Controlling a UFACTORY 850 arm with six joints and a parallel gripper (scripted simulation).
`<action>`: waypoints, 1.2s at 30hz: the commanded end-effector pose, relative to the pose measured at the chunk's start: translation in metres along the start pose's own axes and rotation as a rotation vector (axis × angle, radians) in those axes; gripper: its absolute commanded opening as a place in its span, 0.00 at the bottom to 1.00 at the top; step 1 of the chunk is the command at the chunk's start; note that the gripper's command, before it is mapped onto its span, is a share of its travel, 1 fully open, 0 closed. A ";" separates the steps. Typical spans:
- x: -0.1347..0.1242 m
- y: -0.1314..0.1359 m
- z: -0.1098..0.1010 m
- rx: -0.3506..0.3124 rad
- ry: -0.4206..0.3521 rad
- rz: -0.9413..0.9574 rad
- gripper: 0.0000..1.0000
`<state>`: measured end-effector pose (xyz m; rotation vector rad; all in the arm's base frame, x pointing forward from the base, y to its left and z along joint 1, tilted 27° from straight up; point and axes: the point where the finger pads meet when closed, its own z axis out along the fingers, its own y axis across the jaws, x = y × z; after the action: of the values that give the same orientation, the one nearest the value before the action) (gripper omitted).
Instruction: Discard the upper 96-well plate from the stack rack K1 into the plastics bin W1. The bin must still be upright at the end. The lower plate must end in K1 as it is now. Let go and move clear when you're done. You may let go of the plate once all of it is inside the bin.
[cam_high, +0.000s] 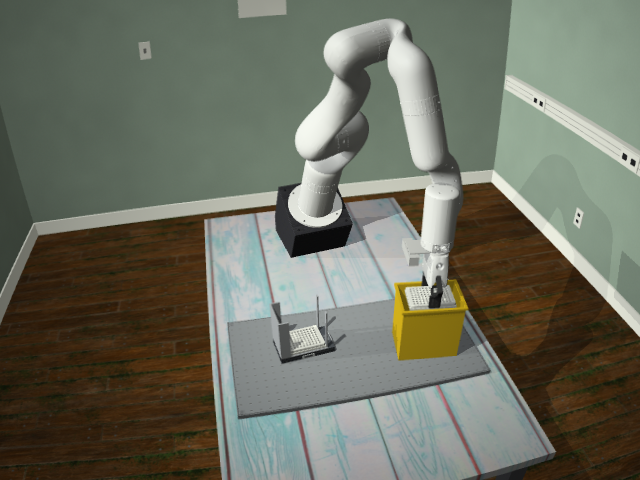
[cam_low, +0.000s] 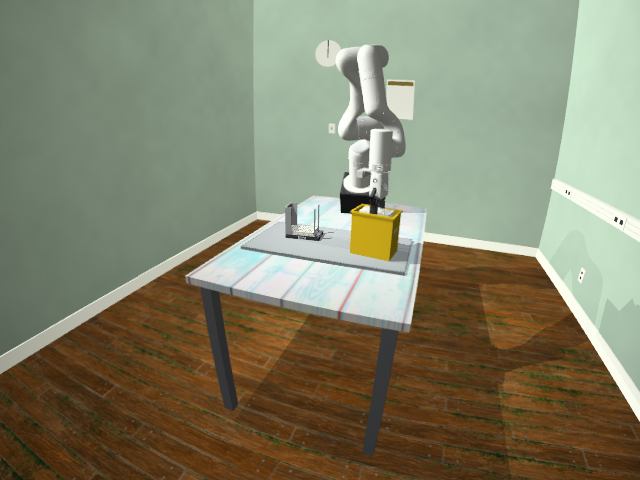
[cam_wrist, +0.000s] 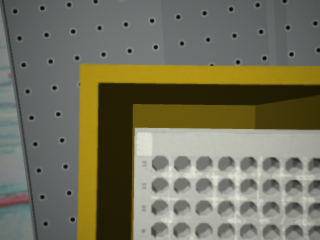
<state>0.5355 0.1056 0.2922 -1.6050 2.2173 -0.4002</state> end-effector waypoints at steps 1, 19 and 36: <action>0.000 -0.001 -0.001 0.001 -0.001 0.000 0.00; 0.000 -0.001 0.002 0.001 -0.001 0.000 0.00; 0.000 -0.001 0.005 0.001 -0.001 0.000 0.00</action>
<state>0.5376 0.1056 0.2880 -1.6051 2.2173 -0.4002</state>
